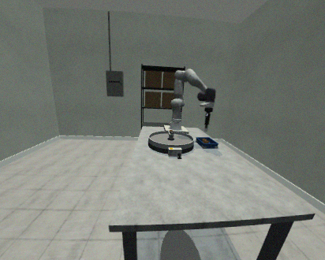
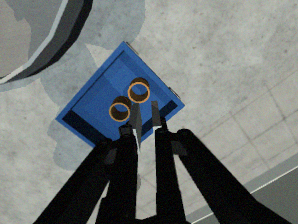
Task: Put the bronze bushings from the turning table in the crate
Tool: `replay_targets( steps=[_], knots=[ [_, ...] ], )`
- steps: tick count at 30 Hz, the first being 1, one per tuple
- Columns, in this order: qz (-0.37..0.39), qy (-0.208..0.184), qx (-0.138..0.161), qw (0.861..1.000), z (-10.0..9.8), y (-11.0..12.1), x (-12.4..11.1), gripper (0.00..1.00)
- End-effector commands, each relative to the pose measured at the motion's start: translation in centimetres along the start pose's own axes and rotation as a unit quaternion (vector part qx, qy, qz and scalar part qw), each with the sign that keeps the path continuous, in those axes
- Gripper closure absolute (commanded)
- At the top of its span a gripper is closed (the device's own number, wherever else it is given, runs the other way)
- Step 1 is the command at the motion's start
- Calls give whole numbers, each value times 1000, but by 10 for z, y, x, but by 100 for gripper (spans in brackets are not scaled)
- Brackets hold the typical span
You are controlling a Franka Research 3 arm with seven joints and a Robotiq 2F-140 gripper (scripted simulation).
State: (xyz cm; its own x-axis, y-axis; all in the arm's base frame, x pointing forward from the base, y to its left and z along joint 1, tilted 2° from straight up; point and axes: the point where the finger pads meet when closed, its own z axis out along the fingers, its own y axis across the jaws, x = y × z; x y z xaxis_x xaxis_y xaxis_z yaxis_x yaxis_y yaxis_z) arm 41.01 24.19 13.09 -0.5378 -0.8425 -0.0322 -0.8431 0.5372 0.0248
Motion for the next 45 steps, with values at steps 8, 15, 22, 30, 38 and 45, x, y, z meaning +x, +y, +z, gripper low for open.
replay_targets(
  steps=[8, 15, 22, 30, 38, 45],
  knots=[
    [1, 1, 1, 1000, -1, 0, 0, 90],
    [1, 1, 1, 1000, -1, 0, 0, 90],
    [1, 1, 1, 1000, -1, 0, 0, 90],
    [1, 1, 1, 1000, -1, 0, 0, 72],
    [-31, 1, 1, 1000, -1, -3, 14, 72],
    [-101, 1, 0, 995, -1, -9, 44, 72]
  ],
)
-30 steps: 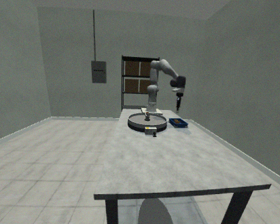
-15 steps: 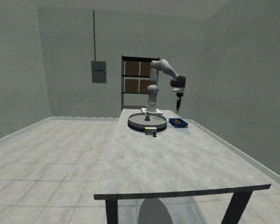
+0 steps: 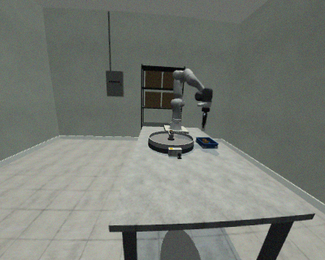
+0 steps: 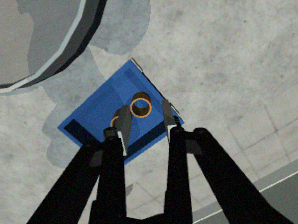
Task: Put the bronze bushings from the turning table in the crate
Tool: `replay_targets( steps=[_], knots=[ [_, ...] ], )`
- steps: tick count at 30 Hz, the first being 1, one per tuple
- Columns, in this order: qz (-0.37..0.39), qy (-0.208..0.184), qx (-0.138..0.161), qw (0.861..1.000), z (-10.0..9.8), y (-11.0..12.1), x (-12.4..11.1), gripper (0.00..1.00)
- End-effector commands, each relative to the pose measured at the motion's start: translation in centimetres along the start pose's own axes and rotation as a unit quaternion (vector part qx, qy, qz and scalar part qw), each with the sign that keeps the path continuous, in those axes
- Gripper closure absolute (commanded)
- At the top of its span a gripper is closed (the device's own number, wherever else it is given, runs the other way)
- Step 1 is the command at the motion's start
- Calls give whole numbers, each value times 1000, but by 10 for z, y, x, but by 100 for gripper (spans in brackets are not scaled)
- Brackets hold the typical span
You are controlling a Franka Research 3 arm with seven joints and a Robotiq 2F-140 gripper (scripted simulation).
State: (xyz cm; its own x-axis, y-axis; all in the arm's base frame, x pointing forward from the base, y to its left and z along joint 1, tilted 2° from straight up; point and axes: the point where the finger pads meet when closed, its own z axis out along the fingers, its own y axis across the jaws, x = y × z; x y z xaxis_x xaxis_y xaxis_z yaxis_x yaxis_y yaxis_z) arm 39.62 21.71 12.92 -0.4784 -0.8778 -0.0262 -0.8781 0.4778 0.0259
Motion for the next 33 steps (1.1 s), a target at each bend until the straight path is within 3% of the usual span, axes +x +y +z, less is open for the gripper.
replay_targets(
  steps=[1, 12, 29, 33],
  knots=[
    [-84, -3, 2, 996, -1, -7, 23, 72],
    [-149, -2, 3, 989, -2, -14, 54, 72],
    [-271, -2, 3, 963, -2, -24, 111, 72],
    [-313, -2, 3, 950, -2, -26, 130, 72]
  ],
)
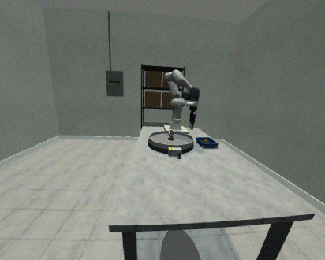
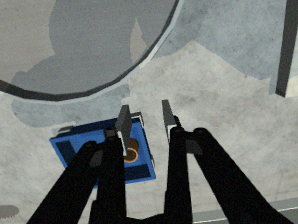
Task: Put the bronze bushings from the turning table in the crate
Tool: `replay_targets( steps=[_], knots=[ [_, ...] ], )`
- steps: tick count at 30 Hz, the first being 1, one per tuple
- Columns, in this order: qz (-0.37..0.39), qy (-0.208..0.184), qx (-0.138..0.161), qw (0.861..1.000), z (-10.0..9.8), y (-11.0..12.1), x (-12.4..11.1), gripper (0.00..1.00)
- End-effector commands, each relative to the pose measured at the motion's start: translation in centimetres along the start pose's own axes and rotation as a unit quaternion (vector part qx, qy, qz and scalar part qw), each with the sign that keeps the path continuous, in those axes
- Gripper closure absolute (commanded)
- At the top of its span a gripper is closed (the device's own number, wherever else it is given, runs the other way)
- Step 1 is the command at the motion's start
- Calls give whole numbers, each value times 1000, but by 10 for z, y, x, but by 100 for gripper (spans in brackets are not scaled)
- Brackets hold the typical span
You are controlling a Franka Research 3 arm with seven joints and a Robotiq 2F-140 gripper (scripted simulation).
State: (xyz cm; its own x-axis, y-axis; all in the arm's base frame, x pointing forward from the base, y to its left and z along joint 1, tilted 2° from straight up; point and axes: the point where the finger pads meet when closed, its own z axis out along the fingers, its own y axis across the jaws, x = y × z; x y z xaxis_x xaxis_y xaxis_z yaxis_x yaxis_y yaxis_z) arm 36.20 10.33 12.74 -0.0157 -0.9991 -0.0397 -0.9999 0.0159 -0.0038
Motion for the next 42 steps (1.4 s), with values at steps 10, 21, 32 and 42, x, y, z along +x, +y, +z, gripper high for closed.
replay_targets(
  steps=[10, 21, 32, 42],
  knots=[
    [-149, 1, -4, 989, 0, 15, 45, 72],
    [-225, 0, -4, 974, 0, 26, 78, 72],
    [-298, 0, -4, 955, -1, 37, 110, 72],
    [-360, 0, -4, 933, -1, 47, 138, 72]
  ],
)
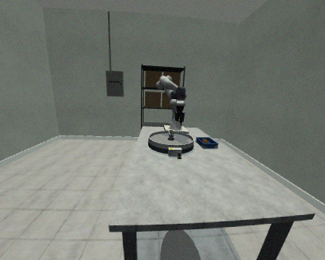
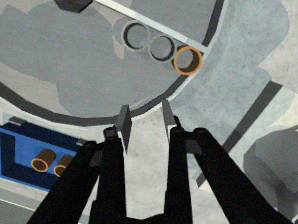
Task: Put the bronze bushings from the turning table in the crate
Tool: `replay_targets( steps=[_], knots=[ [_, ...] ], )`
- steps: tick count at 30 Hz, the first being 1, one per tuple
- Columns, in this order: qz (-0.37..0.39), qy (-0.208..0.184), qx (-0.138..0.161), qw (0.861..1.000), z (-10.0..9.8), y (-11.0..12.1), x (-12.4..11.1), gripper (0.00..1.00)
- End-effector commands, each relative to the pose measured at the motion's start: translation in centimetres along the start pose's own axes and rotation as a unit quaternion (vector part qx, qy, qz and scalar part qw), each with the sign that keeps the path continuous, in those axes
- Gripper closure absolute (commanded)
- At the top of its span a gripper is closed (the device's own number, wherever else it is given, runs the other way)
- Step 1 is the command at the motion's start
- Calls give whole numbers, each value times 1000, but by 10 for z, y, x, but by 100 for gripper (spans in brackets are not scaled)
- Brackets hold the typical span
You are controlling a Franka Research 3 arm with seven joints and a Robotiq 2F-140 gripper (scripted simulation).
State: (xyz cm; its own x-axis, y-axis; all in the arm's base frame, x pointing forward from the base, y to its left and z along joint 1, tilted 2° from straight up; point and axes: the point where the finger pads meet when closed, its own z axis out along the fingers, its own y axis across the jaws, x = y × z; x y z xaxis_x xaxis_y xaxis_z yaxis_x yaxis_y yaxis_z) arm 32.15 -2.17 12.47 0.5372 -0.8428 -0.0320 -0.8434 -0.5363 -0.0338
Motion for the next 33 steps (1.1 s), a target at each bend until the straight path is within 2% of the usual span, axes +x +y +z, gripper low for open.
replay_targets(
  steps=[1, 20, 33],
  knots=[
    [-83, -1, -8, 996, 2, 16, 8, 72],
    [-203, -3, -8, 979, 2, 58, 39, 72],
    [-215, -3, -8, 977, 2, 63, 43, 72]
  ],
)
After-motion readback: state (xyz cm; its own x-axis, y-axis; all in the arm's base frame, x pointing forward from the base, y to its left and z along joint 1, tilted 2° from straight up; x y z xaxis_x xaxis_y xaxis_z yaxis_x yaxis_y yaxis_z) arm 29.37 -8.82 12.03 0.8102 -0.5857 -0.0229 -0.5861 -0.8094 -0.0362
